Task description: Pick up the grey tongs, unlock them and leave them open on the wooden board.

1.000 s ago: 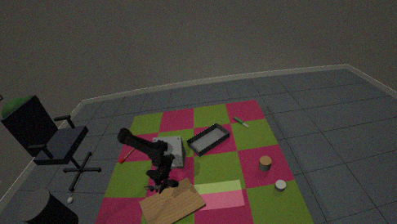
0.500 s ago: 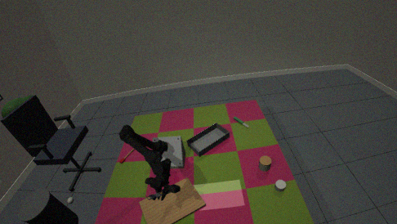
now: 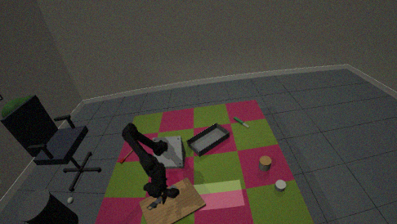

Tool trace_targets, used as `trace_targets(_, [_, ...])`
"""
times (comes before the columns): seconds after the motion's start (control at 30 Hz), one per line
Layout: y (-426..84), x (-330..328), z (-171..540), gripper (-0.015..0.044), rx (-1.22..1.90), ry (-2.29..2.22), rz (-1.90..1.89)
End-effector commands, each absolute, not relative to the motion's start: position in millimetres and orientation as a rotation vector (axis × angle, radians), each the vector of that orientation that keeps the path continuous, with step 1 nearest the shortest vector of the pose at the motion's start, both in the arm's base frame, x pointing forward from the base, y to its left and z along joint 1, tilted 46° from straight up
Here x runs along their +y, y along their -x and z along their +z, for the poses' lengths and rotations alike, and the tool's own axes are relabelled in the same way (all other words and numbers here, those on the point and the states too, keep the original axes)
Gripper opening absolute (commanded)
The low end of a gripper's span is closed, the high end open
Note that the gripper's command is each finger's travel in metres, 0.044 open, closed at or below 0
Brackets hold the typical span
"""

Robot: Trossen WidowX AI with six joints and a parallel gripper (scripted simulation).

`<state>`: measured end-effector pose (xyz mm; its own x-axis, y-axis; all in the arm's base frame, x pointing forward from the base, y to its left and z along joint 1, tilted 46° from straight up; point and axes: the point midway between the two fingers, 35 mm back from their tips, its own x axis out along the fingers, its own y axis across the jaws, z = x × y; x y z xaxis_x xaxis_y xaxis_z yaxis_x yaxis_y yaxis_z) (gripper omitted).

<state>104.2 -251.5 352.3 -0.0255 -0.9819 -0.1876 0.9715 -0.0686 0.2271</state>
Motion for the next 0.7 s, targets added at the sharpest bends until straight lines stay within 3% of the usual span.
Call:
trace_targets(0.0, [-101.4, -253.7, 351.5, -0.0150, 0.011, -0.414, -1.587])
trace_targets(0.67, [-74.4, -223.7, 332.2, -0.0150, 0.242, -0.930, -1.553])
